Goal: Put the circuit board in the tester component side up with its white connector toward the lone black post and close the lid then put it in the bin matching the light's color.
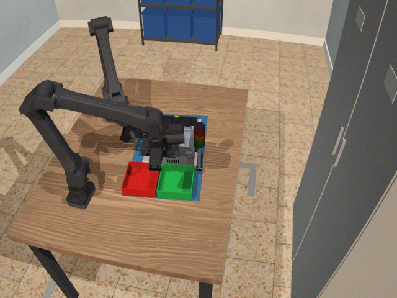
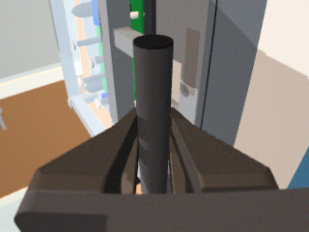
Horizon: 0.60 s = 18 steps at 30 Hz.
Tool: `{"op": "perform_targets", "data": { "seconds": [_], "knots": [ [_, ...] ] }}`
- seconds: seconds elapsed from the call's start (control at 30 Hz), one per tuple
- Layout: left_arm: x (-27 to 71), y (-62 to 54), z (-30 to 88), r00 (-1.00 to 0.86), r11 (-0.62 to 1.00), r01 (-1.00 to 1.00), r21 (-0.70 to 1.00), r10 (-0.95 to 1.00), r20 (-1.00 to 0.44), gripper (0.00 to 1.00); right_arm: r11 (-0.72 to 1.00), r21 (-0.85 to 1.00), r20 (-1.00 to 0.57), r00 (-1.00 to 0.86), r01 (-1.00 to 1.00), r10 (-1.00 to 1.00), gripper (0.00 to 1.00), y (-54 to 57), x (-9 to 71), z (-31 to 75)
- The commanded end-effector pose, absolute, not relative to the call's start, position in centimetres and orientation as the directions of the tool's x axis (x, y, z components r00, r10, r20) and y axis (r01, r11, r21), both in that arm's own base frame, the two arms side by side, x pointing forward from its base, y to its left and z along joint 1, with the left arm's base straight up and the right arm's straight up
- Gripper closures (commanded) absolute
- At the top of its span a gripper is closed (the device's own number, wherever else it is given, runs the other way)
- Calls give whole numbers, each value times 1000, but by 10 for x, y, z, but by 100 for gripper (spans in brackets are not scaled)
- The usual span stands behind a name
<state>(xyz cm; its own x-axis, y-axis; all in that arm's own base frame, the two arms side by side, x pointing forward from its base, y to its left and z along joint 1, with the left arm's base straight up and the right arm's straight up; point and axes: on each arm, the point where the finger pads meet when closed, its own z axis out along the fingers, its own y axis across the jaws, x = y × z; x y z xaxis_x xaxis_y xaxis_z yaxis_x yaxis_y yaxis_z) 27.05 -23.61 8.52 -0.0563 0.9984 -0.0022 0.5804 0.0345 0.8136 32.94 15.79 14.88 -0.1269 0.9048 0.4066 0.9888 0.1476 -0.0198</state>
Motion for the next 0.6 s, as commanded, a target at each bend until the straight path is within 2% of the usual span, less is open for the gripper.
{"op": "perform_targets", "data": {
  "seconds": [0.0,0.57],
  "knots": [
    [258,-215,52,-55,-23,626,780,996,73,91,135,9,411,-127,991,903,0,160,339,162],
    [246,-199,37,-48,-58,660,749,992,120,91,135,9,411,-127,991,903,0,160,339,162]
  ]
}}
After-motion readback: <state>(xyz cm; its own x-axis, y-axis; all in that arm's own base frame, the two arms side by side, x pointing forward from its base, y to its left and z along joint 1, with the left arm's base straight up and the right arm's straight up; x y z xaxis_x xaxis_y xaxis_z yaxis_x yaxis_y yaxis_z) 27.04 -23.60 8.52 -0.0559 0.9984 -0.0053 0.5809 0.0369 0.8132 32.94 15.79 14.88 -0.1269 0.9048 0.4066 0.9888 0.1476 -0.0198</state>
